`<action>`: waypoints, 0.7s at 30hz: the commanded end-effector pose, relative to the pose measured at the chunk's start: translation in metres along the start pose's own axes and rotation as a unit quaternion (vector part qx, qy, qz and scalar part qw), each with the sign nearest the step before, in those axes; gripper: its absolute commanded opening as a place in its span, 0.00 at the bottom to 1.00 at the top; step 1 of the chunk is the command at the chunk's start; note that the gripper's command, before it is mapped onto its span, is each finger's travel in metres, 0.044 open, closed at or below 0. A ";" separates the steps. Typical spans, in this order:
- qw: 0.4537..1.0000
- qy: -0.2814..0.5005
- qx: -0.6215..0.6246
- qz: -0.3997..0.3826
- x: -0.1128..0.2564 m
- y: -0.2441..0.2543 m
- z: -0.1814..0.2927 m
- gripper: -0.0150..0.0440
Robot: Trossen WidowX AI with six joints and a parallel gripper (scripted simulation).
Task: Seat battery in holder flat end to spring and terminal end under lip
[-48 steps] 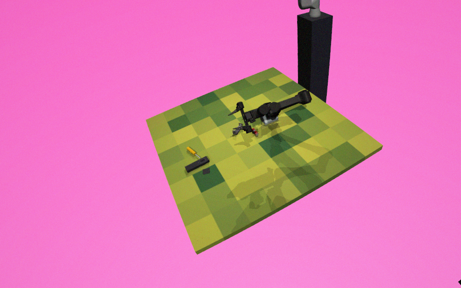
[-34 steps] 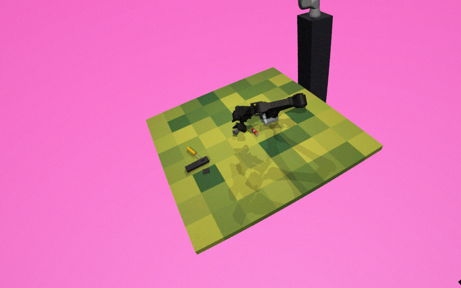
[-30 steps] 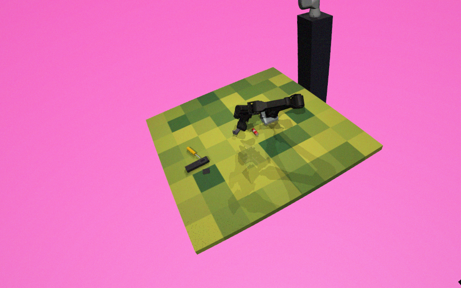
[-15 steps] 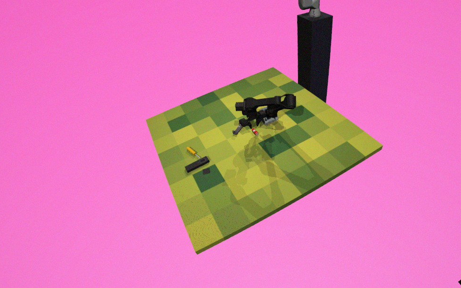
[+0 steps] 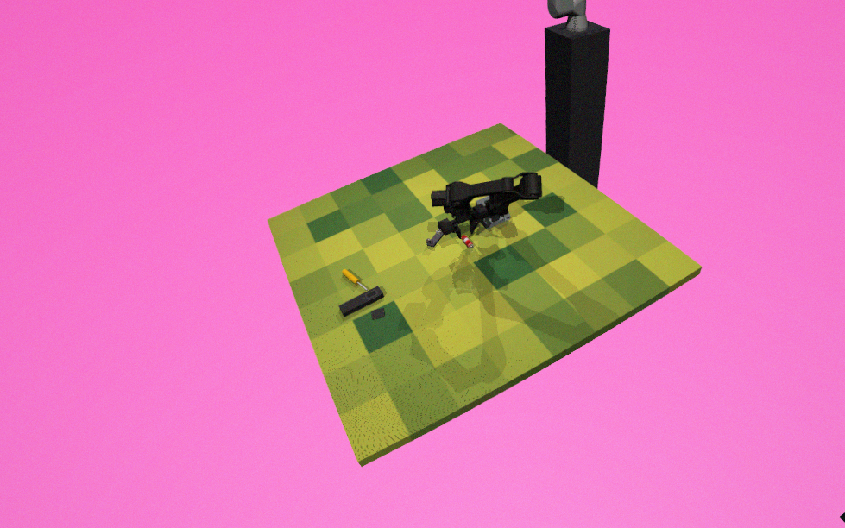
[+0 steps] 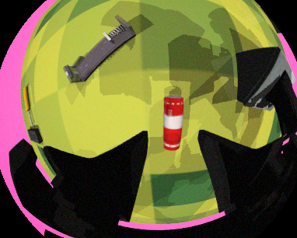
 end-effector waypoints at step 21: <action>1.000 0.005 -0.003 0.002 -0.039 -0.003 0.002 0.64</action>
Point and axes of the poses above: the point midway between the two fingers, 35 mm back from their tips, its own x axis back along the fingers, its own y axis across the jaws, z = x × y, the point moved 1 cm from there along x, back along the fingers, and after that the axes turned 1 degree about -x, right-handed, at the moved point
